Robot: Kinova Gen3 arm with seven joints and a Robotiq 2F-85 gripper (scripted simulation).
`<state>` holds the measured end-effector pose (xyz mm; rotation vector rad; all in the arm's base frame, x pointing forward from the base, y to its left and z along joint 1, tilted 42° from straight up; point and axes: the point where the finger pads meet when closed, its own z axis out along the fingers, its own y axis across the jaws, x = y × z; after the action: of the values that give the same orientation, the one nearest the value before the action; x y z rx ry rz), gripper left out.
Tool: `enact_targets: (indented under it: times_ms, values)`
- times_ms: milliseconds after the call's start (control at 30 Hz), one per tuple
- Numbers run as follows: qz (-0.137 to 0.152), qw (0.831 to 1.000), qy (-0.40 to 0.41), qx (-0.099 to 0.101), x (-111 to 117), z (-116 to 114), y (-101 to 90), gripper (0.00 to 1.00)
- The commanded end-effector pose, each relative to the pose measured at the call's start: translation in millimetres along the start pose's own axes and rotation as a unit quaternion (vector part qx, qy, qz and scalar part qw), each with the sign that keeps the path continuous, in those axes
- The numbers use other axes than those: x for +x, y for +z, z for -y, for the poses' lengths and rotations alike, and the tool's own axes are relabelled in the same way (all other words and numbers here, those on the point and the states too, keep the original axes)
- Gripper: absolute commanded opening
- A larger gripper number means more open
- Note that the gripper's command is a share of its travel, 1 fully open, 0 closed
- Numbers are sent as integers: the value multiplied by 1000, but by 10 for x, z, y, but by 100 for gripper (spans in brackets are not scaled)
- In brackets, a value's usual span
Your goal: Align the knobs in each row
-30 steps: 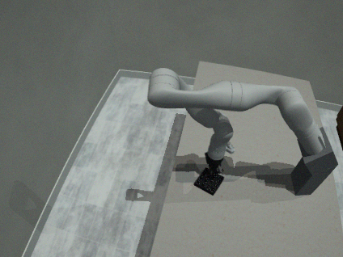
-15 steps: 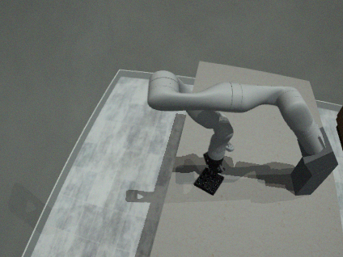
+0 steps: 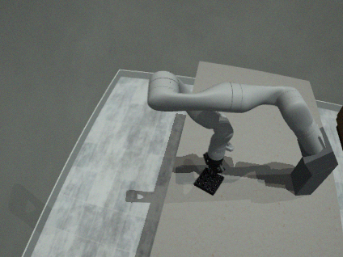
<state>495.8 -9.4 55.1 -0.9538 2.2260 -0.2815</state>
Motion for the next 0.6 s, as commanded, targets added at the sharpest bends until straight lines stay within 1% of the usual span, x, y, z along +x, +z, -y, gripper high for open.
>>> enact_targets:
  times_ms: [0,133,167,567]
  values:
    - [1,1000,-1,-1,-11,-14,1,8]
    - [1,1000,-1,-1,-11,-14,1,8]
    - [1,1000,-1,-1,-11,-14,1,19]
    - [1,1000,-1,-1,-11,-14,1,19]
